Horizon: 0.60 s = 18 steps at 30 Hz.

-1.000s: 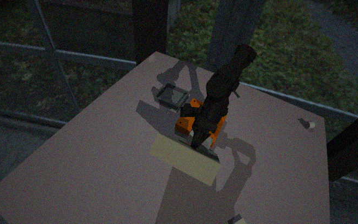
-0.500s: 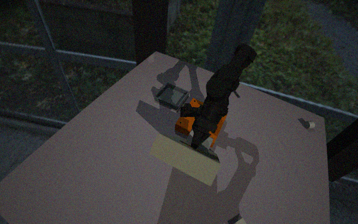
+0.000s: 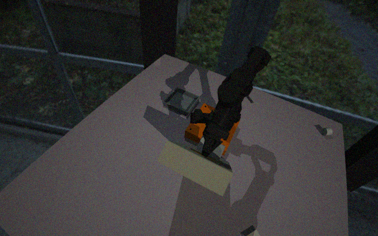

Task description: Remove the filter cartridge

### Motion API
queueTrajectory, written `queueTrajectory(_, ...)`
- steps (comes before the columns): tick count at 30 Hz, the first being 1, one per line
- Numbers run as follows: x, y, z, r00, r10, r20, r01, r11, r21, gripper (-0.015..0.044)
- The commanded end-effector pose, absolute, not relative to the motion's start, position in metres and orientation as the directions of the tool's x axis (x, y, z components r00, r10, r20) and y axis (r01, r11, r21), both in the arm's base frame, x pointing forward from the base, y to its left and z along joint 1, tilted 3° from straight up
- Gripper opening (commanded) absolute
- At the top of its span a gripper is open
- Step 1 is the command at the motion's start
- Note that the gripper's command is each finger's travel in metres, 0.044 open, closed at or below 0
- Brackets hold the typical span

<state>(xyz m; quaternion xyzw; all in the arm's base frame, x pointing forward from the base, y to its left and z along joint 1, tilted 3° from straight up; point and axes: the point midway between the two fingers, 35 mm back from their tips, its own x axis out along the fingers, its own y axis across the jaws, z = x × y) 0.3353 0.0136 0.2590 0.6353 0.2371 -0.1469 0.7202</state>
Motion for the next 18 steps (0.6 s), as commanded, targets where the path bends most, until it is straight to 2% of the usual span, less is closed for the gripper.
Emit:
queueTrajectory(1,0.3363,0.0137,0.2589,0.845,0.091,-0.527,0.511,0.15,0.846,0.0)
queueTrajectory(6,0.3395,0.0138,0.2573,0.845,0.089,-0.527,0.5,0.213,0.839,0.0)
queueTrajectory(18,0.3434,0.0141,0.2553,0.846,0.088,-0.526,0.385,0.582,0.716,0.0)
